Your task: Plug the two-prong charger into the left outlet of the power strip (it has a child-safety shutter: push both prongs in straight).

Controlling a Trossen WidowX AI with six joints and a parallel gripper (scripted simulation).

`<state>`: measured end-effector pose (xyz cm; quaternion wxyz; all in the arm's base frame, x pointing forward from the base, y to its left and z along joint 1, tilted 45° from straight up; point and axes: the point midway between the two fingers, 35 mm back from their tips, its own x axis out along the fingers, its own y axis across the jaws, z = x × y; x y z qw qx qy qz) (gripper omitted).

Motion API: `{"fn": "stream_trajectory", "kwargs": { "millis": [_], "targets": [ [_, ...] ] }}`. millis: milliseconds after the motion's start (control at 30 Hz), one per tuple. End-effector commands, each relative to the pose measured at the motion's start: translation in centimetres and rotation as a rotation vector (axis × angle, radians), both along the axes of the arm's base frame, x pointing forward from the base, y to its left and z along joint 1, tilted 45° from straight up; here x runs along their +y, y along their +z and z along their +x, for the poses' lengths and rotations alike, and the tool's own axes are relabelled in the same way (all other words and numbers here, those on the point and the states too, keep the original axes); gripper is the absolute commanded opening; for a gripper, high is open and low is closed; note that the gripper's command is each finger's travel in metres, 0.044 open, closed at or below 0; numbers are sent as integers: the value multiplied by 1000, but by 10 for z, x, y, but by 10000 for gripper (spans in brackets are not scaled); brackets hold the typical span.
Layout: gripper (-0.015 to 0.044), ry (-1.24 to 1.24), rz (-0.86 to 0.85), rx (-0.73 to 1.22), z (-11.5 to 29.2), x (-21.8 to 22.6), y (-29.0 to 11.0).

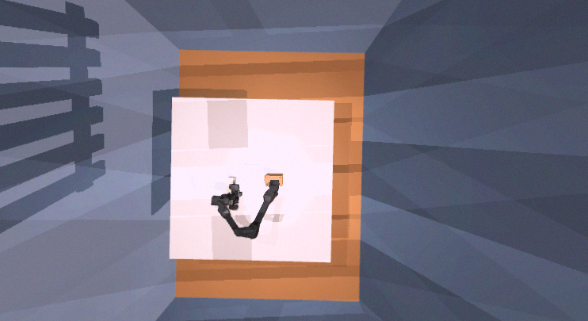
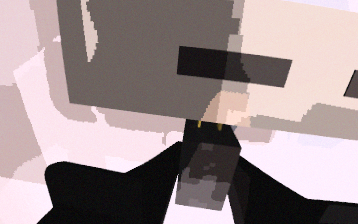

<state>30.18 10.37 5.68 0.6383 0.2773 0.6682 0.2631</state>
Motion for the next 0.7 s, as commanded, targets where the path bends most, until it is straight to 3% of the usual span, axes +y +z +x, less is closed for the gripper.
{"fn": "stream_trajectory", "kwargs": {
  "millis": [0,667],
  "targets": [
    [0,-1,3,4,2,0,0],
    [0,-1,3,3,9,0,0]
  ]
}}
